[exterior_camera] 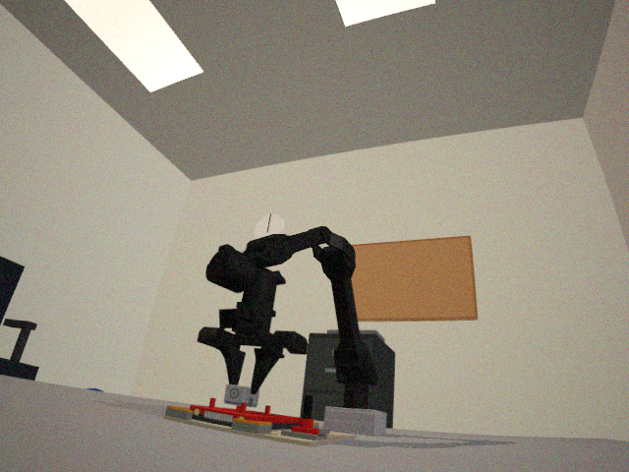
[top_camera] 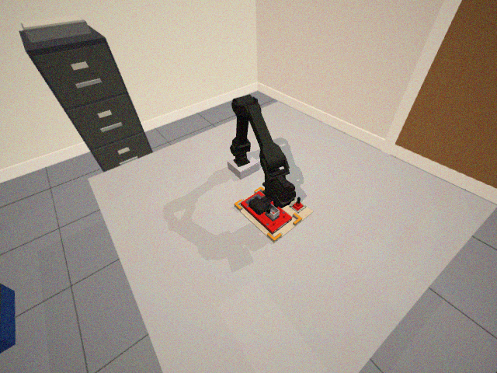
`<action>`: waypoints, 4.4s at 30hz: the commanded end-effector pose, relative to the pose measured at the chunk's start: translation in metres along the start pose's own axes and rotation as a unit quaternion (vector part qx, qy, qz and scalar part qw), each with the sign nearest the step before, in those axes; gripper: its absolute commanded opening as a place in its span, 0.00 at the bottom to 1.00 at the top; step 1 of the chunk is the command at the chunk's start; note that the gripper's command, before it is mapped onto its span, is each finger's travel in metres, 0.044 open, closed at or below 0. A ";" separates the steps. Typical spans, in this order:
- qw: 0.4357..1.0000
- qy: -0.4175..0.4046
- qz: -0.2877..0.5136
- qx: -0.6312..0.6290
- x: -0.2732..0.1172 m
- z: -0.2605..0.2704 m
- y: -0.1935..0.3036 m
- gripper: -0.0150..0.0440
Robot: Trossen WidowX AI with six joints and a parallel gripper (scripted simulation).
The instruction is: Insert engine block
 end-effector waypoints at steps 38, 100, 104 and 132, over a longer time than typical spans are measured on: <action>1.000 0.001 0.001 0.004 0.008 0.000 0.001 0.52; 1.000 0.001 0.001 -0.001 0.000 0.001 0.000 1.00; 1.000 0.001 0.001 -0.001 0.000 0.001 0.000 1.00; 1.000 0.001 0.001 -0.001 0.000 0.001 0.000 0.25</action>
Point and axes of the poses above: the point midway between the two fingers, 35 mm back from their tips, its own x axis out along the fingers, its own z axis across the jaws, y = z × x, the point moved 6 cm from there along -x, back along the fingers, and after that the axes turned 11 degrees about -x, right-handed, at the moved point
